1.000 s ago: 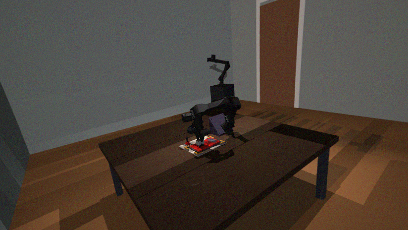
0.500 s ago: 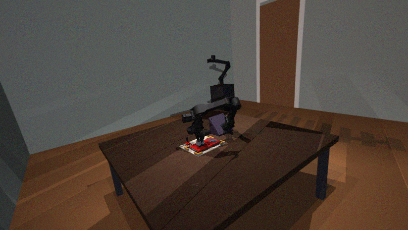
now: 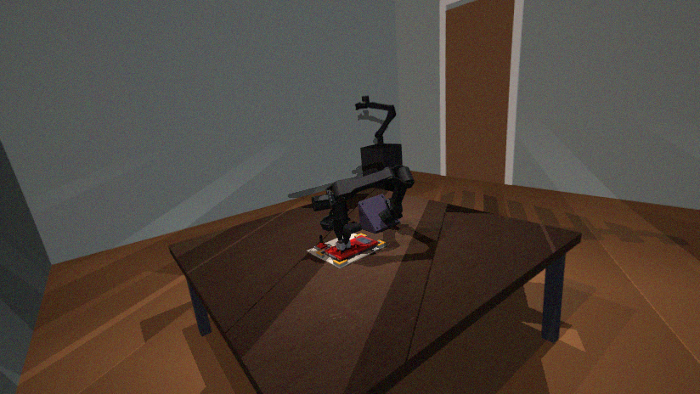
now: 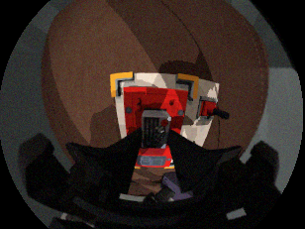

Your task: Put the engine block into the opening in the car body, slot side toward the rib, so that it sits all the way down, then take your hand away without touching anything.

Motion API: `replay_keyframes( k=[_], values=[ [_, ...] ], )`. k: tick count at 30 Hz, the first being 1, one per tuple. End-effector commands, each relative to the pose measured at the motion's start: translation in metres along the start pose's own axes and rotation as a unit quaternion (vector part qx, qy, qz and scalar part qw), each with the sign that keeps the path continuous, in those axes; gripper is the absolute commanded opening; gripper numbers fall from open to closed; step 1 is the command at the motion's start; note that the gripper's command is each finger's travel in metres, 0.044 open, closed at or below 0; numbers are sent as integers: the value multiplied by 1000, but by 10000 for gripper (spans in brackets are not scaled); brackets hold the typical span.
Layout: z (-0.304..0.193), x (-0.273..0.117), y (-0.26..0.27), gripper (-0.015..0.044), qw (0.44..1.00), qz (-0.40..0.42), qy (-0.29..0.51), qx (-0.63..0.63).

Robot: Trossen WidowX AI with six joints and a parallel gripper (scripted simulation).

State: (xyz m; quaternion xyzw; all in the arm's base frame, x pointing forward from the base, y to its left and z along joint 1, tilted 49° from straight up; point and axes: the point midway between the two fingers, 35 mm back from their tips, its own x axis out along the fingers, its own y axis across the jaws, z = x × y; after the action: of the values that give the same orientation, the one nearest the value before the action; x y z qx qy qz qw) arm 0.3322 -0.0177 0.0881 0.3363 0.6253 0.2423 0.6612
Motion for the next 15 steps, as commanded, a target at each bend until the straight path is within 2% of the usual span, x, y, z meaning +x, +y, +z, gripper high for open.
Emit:
replay_keyframes(
  k=[1,15],
  values=[
    [-1,1,0,159,1000,2,0,4],
    [-1,4,0,159,1000,2,0,4]
  ],
)
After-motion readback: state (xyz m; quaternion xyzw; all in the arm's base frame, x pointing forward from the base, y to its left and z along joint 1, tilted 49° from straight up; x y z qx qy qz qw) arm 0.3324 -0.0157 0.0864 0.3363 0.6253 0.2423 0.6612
